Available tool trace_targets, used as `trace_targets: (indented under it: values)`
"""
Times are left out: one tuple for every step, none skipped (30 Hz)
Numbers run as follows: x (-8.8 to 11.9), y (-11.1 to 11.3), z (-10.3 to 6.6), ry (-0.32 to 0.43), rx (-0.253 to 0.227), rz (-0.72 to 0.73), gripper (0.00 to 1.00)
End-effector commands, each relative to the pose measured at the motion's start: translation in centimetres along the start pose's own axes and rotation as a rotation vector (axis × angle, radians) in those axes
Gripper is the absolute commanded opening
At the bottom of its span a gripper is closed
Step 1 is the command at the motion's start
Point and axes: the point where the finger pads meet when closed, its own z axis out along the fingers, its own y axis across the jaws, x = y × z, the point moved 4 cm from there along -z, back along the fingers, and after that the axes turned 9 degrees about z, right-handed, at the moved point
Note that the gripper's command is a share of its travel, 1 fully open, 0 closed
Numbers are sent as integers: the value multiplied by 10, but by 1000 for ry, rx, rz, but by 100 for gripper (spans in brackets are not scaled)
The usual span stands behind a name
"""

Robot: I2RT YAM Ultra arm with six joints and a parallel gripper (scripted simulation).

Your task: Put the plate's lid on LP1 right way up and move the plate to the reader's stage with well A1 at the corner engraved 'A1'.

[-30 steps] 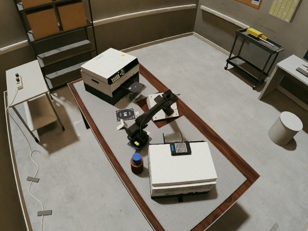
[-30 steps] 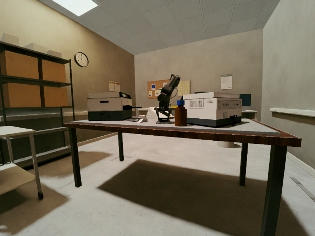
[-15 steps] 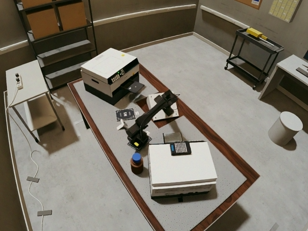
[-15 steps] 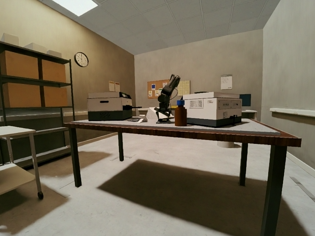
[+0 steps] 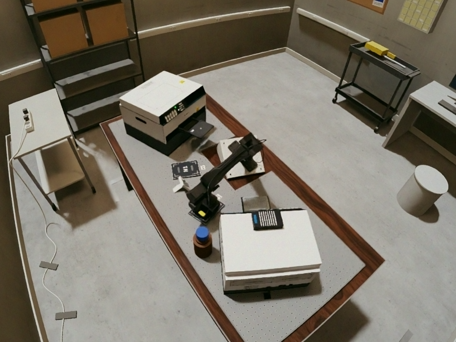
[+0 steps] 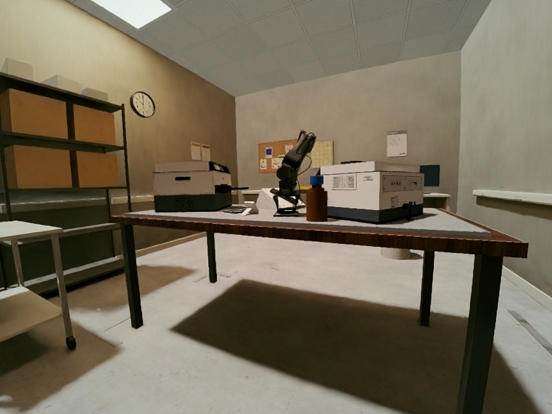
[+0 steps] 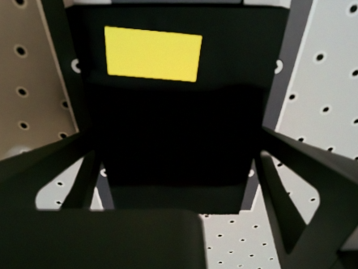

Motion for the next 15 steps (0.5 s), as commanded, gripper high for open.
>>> trace_targets:
  values:
    - [-1,-3,-9,-37,6,9,85]
    - [-1,-3,-9,-37,6,9,85]
    - [0,-3,-9,-37,6,9,85]
    - [0,-3,-9,-37,6,8,85]
    - [0,-3,-9,-37,6,8,85]
    - [0,-3,-9,-37,6,8,85]
    - [1,-3,-9,-31,6,11,85]
    - [1,-3,-9,-31,6,11,85]
    - [1,-3,-9,-31,6,11,85]
    - [-10,2,-19,-64,4,-7,85]
    - [-10,2,-19,-63,4,-7,85]
    - [-10,2,-19,-61,5,-7,85]
    - [-9,2,-19,-58,5,-6,85]
    - [-9,2,-19,-56,5,-6,85]
    - [-8,2,-19,-53,5,-5,85]
